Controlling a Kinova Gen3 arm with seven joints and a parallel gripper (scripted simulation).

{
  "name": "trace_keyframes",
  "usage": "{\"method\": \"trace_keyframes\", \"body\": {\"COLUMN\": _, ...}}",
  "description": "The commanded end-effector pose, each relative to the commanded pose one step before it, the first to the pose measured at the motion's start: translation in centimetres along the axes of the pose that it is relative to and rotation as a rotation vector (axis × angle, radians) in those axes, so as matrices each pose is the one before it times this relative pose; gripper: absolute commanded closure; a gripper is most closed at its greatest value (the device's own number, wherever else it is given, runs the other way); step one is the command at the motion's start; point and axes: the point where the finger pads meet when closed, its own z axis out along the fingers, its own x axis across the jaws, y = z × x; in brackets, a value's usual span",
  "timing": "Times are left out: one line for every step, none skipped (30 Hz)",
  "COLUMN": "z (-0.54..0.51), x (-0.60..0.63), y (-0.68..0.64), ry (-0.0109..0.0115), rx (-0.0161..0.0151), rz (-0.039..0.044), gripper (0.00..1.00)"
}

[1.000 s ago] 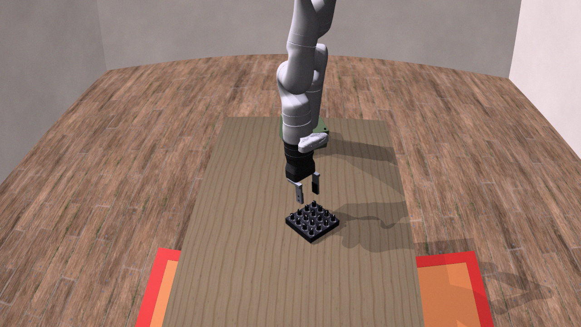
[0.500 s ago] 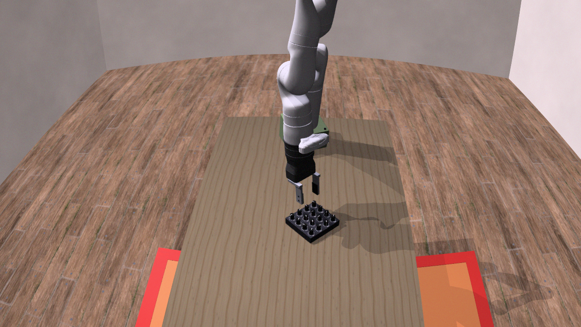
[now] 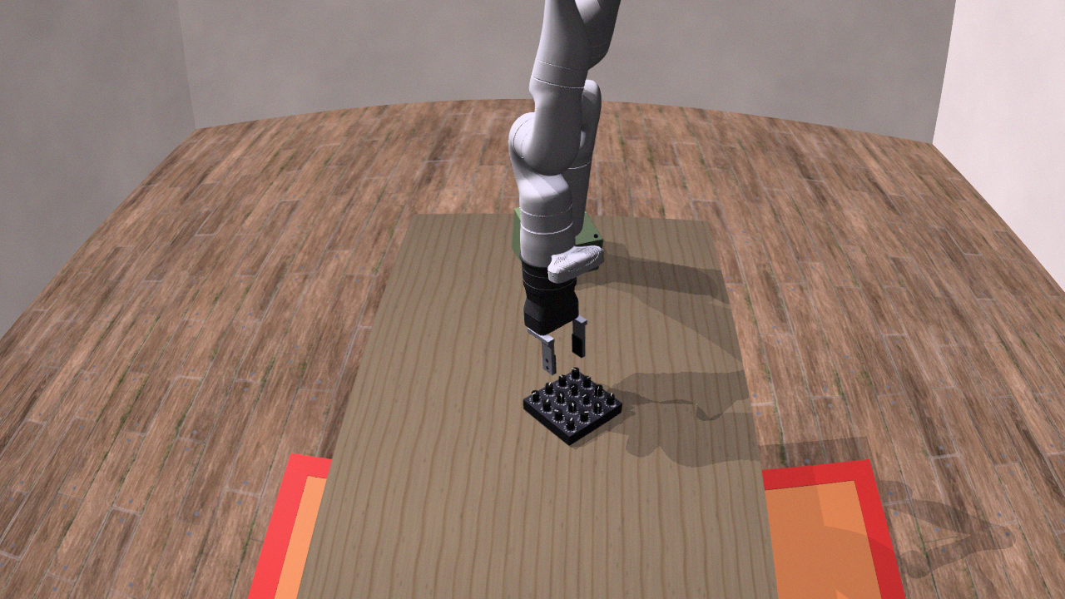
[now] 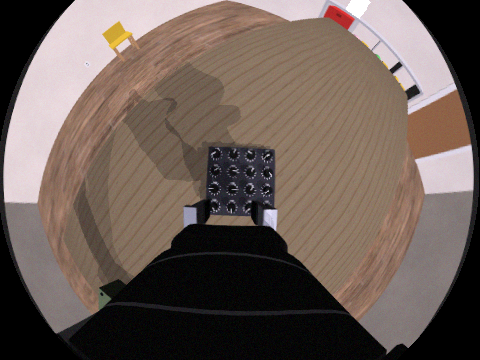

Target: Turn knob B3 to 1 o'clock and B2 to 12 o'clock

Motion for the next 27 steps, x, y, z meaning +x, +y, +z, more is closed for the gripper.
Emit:
{"method": "trace_keyframes", "body": {"z": 0.009, "x": -0.012, "y": -0.080, "ry": 0.00078, "rx": -0.00239, "rz": -0.00039, "gripper": 0.00}}
{"method": "trace_keyframes", "body": {"z": 0.000, "x": 0.000, "y": 0.000, "ry": 0.00000, "rx": 0.00000, "rz": 0.00000, "gripper": 0.00}}
{"method": "trace_keyframes", "body": {"z": 0.000, "x": 0.000, "y": 0.000, "ry": 0.00000, "rx": 0.00000, "rz": 0.00000, "gripper": 0.00}}
{"method": "trace_keyframes", "body": {"z": 0.000, "x": 0.000, "y": 0.000, "ry": 0.00000, "rx": 0.00000, "rz": 0.00000, "gripper": 0.00}}
{"method": "trace_keyframes", "body": {"z": 0.000, "x": 0.000, "y": 0.000, "ry": 0.00000, "rx": 0.00000, "rz": 0.00000, "gripper": 0.00}}
{"method": "trace_keyframes", "body": {"z": 0.000, "x": 0.000, "y": 0.000, "ry": 0.00000, "rx": 0.00000, "rz": 0.00000, "gripper": 0.00}}
{"method": "trace_keyframes", "body": {"z": 0.030, "x": 0.019, "y": 0.013, "ry": 0.00056, "rx": -0.00421, "rz": 0.00364, "gripper": 0.00}}
{"method": "trace_keyframes", "body": {"z": 0.000, "x": 0.000, "y": 0.000, "ry": 0.00000, "rx": 0.00000, "rz": 0.00000, "gripper": 0.00}}
{"method": "trace_keyframes", "body": {"z": 0.000, "x": 0.000, "y": 0.000, "ry": 0.00000, "rx": 0.00000, "rz": 0.00000, "gripper": 0.00}}
{"method": "trace_keyframes", "body": {"z": 0.000, "x": 0.000, "y": 0.000, "ry": 0.00000, "rx": 0.00000, "rz": 0.00000, "gripper": 0.00}}
{"method": "trace_keyframes", "body": {"z": 0.000, "x": 0.000, "y": 0.000, "ry": 0.00000, "rx": 0.00000, "rz": 0.00000, "gripper": 0.00}}
{"method": "trace_keyframes", "body": {"z": 0.000, "x": 0.000, "y": 0.000, "ry": 0.00000, "rx": 0.00000, "rz": 0.00000, "gripper": 0.00}}
{"method": "trace_keyframes", "body": {"z": 0.028, "x": 0.020, "y": 0.012, "ry": 0.00061, "rx": -0.00398, "rz": 0.00343, "gripper": 0.00}}
{"method": "trace_keyframes", "body": {"z": 0.000, "x": 0.000, "y": 0.000, "ry": 0.00000, "rx": 0.00000, "rz": 0.00000, "gripper": 0.00}}
{"method": "trace_keyframes", "body": {"z": 0.000, "x": 0.000, "y": 0.000, "ry": 0.00000, "rx": 0.00000, "rz": 0.00000, "gripper": 0.00}}
{"method": "trace_keyframes", "body": {"z": 0.000, "x": 0.000, "y": 0.000, "ry": 0.00000, "rx": 0.00000, "rz": 0.00000, "gripper": 0.00}}
{"method": "trace_keyframes", "body": {"z": 0.000, "x": 0.000, "y": 0.000, "ry": 0.00000, "rx": 0.00000, "rz": 0.00000, "gripper": 0.00}}
{"method": "trace_keyframes", "body": {"z": 0.000, "x": 0.000, "y": 0.000, "ry": 0.00000, "rx": 0.00000, "rz": 0.00000, "gripper": 0.00}}
{"method": "trace_keyframes", "body": {"z": 0.000, "x": 0.000, "y": 0.000, "ry": 0.00000, "rx": 0.00000, "rz": 0.00000, "gripper": 0.00}}
{"method": "trace_keyframes", "body": {"z": 0.000, "x": 0.000, "y": 0.000, "ry": 0.00000, "rx": 0.00000, "rz": 0.00000, "gripper": 0.00}}
{"method": "trace_keyframes", "body": {"z": 0.000, "x": 0.000, "y": 0.000, "ry": 0.00000, "rx": 0.00000, "rz": 0.00000, "gripper": 0.00}}
{"method": "trace_keyframes", "body": {"z": 0.025, "x": 0.020, "y": 0.011, "ry": 0.00065, "rx": -0.00374, "rz": 0.00322, "gripper": 0.00}}
{"method": "trace_keyframes", "body": {"z": 0.000, "x": 0.000, "y": 0.000, "ry": 0.00000, "rx": 0.00000, "rz": 0.00000, "gripper": 0.00}}
{"method": "trace_keyframes", "body": {"z": 0.000, "x": 0.000, "y": 0.000, "ry": 0.00000, "rx": 0.00000, "rz": 0.00000, "gripper": 0.00}}
{"method": "trace_keyframes", "body": {"z": 0.000, "x": 0.000, "y": 0.000, "ry": 0.00000, "rx": 0.00000, "rz": 0.00000, "gripper": 0.00}}
{"method": "trace_keyframes", "body": {"z": 0.000, "x": 0.000, "y": 0.000, "ry": 0.00000, "rx": 0.00000, "rz": 0.00000, "gripper": 0.00}}
{"method": "trace_keyframes", "body": {"z": 0.023, "x": 0.020, "y": 0.010, "ry": 0.00067, "rx": -0.00351, "rz": 0.00301, "gripper": 0.00}}
